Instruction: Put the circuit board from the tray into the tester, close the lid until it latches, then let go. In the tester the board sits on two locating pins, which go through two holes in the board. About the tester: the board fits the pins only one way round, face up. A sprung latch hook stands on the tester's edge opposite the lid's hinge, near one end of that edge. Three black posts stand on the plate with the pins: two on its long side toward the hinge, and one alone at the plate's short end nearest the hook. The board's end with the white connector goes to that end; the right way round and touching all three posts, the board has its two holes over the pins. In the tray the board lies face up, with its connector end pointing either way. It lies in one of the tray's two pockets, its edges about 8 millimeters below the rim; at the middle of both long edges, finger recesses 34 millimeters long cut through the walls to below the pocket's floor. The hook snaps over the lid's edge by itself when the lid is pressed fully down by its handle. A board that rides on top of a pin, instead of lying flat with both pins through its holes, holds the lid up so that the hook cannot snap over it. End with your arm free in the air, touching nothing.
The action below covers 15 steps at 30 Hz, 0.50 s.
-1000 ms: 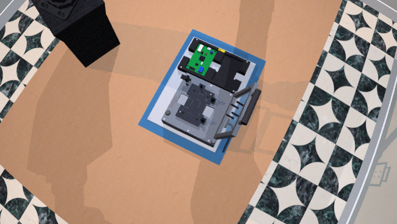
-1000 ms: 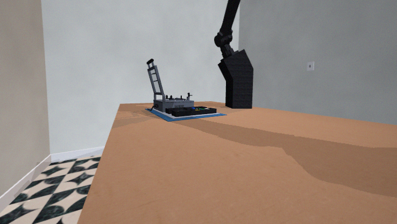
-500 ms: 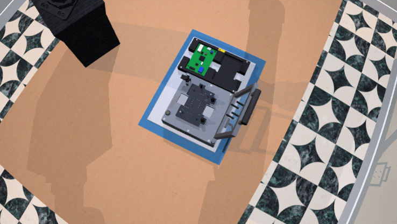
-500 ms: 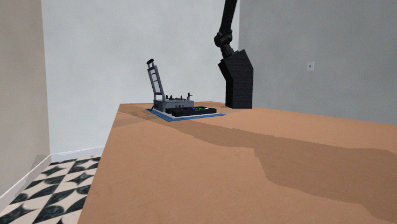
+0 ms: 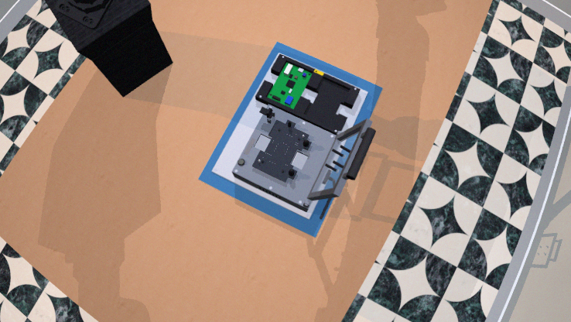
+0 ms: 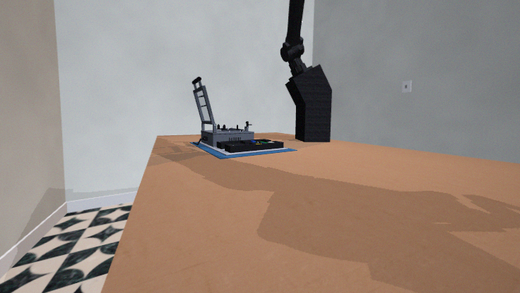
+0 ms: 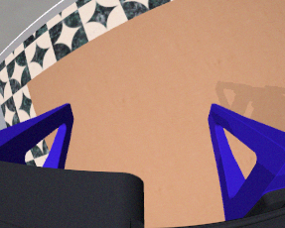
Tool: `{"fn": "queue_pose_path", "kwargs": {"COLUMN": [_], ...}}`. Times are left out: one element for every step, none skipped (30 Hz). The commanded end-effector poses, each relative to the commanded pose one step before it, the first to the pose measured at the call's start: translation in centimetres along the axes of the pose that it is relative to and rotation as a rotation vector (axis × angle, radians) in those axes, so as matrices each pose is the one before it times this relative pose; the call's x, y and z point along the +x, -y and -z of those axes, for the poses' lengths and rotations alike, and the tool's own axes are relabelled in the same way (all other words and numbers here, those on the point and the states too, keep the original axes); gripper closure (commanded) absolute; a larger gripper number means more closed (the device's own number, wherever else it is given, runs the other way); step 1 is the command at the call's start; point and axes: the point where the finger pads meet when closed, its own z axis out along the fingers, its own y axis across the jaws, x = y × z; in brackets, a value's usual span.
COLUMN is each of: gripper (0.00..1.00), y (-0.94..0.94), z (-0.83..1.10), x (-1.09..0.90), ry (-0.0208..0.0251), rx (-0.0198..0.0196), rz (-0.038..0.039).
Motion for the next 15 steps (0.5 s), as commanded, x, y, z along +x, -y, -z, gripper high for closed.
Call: {"fn": "queue_pose_path", "kwargs": {"gripper": [0.0,0.0,0.0,0.0,0.0,0.0,0.0,0.0,0.0,0.0,0.0,0.0,0.0,0.0,0.0], "y": [3.073,0.41,0.421,0.429,0.435,0.443,0.45,0.457,0.465,0.0,0.0,1.394,0.443,0.433,0.453], "z": [2.765,0.169,0.174,0.178,0.181,0.185,0.188,0.192,0.195,0.0,0.0,0.548,0.195,0.19,0.199], "x": [-2.8,0.048,0.058,0.064,0.071,0.077,0.084,0.092,0.1,0.0,0.0,0.36,0.118,0.122,0.135], "ry": [0.03328,-0.00238,-0.00258,-0.00267,-0.00273,-0.00279,-0.00285,-0.00292,-0.00299,0.0,0.0,-0.00921,-0.00298,-0.00295,-0.00312], "rx": [0.01593,0.00281,0.00291,0.00293,0.00289,0.00294,0.00299,0.00306,0.00311,0.0,0.0,0.00916,0.00288,0.00282,0.00284], "rz": [0.00589,0.00339,0.00352,0.0036,0.00367,0.00374,0.0038,0.00386,0.00393,0.0,0.0,0.01211,0.00377,0.0037,0.00391]}}
